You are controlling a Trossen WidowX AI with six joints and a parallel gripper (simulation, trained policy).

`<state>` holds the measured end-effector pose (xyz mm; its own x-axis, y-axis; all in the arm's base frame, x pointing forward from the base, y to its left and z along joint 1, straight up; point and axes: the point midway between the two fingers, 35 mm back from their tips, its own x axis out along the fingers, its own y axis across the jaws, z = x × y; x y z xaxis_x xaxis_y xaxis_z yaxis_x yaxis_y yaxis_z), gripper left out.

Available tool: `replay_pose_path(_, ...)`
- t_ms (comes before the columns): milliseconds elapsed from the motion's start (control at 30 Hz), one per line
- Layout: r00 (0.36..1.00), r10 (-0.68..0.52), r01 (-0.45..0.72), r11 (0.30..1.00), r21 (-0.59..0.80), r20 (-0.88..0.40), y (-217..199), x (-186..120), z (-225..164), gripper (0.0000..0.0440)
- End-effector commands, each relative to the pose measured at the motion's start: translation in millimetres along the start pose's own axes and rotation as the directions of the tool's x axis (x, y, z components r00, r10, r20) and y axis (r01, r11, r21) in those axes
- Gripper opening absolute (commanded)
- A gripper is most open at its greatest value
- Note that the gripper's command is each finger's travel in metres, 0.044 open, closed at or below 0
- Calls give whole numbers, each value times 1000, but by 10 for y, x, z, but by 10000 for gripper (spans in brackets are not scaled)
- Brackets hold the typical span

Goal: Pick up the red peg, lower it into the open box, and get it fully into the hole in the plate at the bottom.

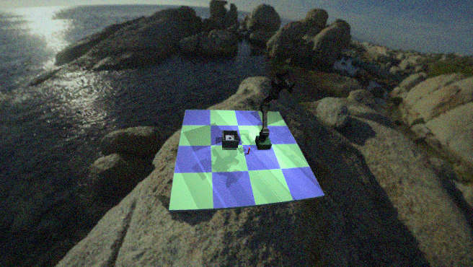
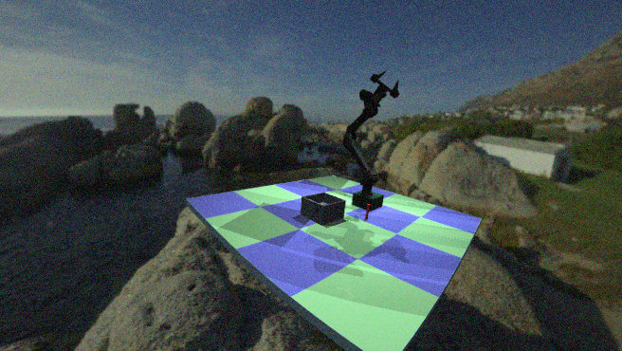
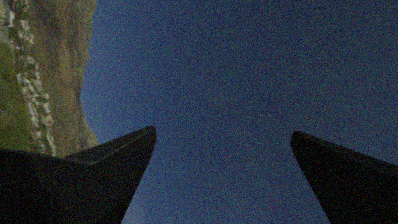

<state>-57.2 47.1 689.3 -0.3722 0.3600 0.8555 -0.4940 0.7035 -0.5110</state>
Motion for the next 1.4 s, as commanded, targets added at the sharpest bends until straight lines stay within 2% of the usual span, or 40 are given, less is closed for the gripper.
replay_pose_path(0,993,34,-27,997,66,-112,218,-21,-324,440)
replay_pose_path(300,918,101,-29,981,190,-383,634,-244,-1073,440)
replay_pose_path(600,766,154,41,957,287,-624,984,-674,-1782,440)
replay_pose_path(1000,472,202,215,918,334,-858,1336,-1494,-2550,440)
replay_pose_path(1367,153,231,411,869,274,-961,1568,-2380,-3000,440)
